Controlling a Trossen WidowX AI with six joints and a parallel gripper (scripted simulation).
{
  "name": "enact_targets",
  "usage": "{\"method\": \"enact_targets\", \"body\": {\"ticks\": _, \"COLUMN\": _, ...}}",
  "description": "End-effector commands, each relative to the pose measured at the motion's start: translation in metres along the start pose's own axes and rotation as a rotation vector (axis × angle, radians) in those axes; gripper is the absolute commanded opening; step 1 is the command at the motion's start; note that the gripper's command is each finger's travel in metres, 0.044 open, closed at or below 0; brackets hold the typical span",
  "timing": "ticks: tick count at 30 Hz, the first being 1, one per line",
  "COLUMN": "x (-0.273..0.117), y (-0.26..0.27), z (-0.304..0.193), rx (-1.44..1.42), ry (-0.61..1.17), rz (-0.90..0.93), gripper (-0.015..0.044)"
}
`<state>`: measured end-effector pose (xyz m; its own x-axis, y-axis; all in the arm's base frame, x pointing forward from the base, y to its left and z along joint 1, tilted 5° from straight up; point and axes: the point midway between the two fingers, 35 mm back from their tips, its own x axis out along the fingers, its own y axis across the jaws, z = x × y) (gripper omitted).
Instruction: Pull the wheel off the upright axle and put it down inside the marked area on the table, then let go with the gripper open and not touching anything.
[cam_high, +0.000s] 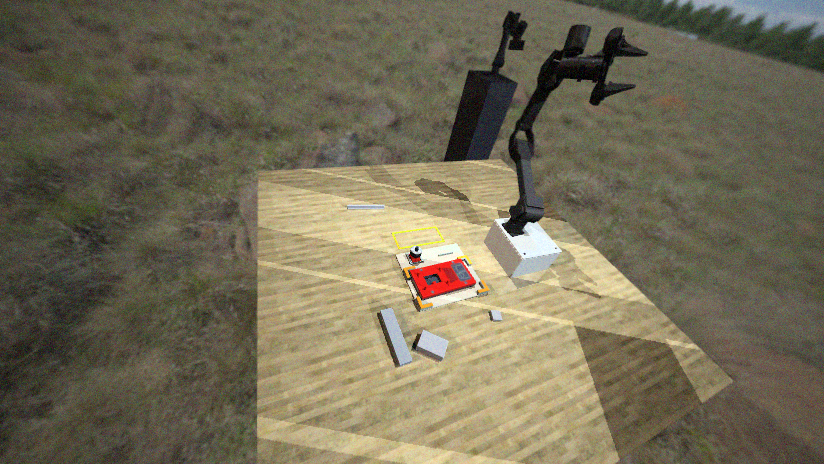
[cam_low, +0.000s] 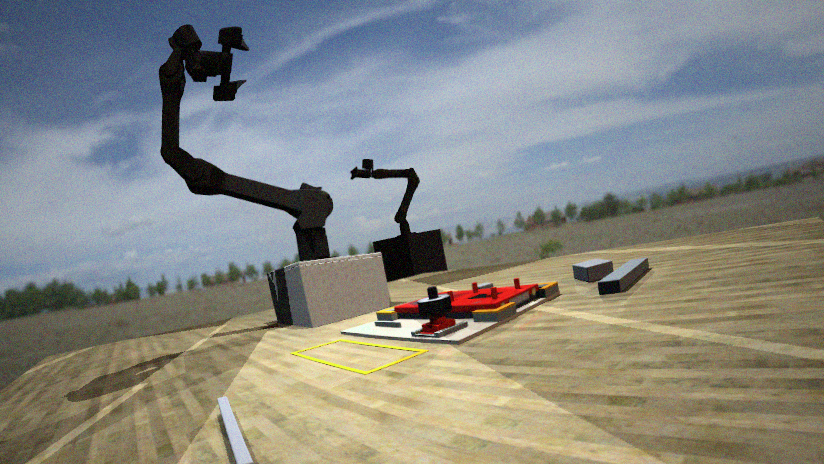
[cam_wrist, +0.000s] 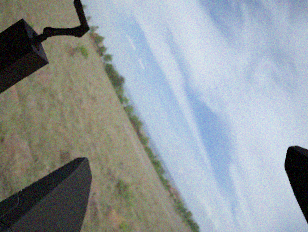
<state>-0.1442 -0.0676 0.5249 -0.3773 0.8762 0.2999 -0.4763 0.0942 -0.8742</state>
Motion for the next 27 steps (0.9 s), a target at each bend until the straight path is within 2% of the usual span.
{"method": "enact_targets", "body": {"ticks": 1, "x": 0.001, "y": 0.000, "z": -0.001, "rx": 0.004, "ry": 0.006, "rz": -0.003, "gripper": 0.0374}}
{"method": "enact_targets", "body": {"ticks": 4, "x": 0.018, "y": -0.006, "z": -0.022, "rx": 0.062, "ry": 0.097, "rz": -0.036, "gripper": 0.0300}}
{"method": "enact_targets", "body": {"ticks": 8, "x": 0.061, "y": -0.022, "z": -0.075, "rx": 0.175, "ry": 0.275, "rz": -0.047, "gripper": 0.0300}}
{"method": "enact_targets", "body": {"ticks": 16, "x": 0.106, "y": -0.044, "z": -0.181, "rx": 0.370, "ry": 0.572, "rz": -0.091, "gripper": 0.0300}}
{"method": "enact_targets", "body": {"ticks": 21, "x": 0.114, "y": -0.053, "z": -0.261, "rx": 0.513, "ry": 0.773, "rz": -0.145, "gripper": 0.0300}}
{"method": "enact_targets", "body": {"ticks": 27, "x": 0.097, "y": -0.054, "z": -0.352, "rx": 0.711, "ry": 1.000, "rz": -0.237, "gripper": 0.0300}}
